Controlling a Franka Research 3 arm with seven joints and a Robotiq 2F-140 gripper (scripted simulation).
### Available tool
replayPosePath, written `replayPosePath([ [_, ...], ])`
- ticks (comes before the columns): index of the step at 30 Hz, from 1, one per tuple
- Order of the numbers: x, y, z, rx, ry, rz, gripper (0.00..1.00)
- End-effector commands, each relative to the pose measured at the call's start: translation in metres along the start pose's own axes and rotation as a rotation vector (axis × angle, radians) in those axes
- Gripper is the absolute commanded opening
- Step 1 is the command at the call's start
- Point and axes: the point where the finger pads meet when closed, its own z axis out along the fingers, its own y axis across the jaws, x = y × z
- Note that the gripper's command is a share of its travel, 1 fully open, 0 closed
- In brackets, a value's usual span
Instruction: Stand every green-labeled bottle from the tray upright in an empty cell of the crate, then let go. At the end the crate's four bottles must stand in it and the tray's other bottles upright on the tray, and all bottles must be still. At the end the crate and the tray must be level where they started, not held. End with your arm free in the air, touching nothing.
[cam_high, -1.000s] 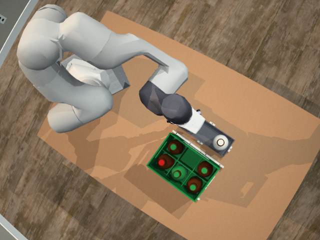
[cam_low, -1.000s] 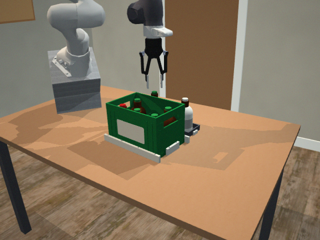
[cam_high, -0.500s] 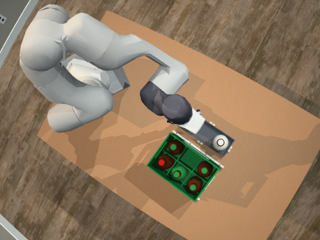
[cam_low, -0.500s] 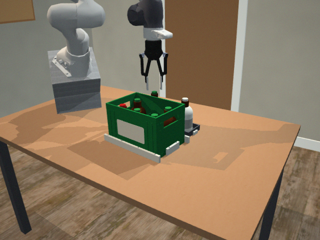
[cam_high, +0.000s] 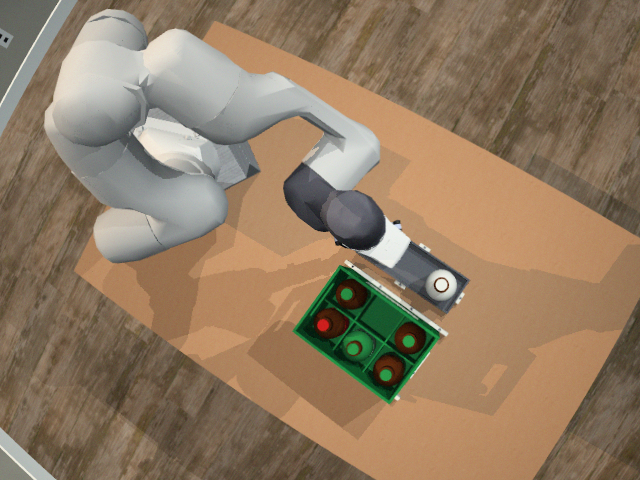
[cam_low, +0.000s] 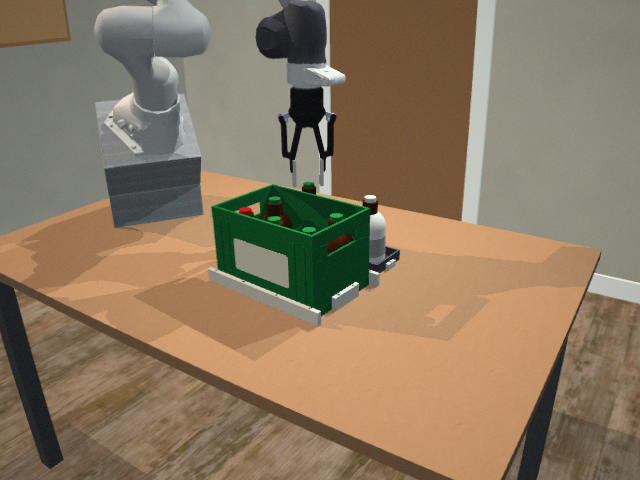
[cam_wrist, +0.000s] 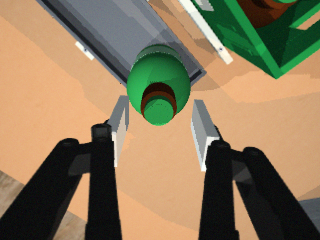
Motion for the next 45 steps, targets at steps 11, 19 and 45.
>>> replayPosePath([
  [11,0.002,-0.004,0.011,0.012,0.007,-0.014,0.38],
  [19,0.002,-0.004,0.015,0.012,0.007,-0.014,0.38],
  [45,0.002,-0.004,0.016,0.012,0.007,-0.013,0.38],
])
